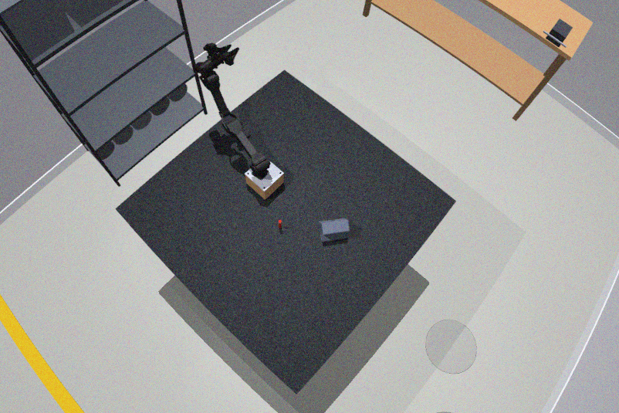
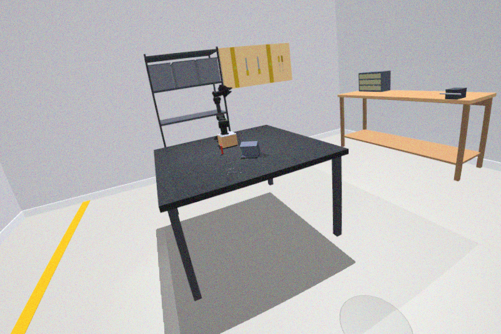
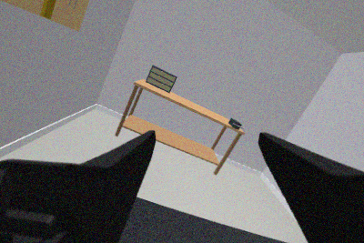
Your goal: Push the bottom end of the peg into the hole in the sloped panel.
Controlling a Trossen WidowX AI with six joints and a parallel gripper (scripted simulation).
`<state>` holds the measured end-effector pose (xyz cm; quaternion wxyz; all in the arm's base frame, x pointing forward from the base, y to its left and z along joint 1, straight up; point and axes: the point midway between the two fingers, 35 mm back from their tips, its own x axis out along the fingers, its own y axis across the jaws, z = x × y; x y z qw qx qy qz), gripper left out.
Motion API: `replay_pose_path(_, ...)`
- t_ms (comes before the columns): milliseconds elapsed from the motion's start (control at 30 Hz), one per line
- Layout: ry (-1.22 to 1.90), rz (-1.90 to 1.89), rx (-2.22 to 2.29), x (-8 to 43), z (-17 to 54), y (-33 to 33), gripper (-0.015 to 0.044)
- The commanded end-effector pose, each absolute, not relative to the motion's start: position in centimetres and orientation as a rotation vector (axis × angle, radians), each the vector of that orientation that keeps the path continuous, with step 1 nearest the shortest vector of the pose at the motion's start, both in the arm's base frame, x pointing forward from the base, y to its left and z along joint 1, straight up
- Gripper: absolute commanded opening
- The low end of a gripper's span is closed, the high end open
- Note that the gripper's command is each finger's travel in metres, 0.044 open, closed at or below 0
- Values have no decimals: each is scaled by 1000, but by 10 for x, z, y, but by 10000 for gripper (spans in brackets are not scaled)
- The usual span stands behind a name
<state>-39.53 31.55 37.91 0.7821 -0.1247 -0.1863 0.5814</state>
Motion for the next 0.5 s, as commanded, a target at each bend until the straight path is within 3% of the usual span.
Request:
replay_pose_path(0,-404,1255,-267,-395,380,316,426)
replay_pose_path(467,-483,1225,-11,-324,488,301,440)
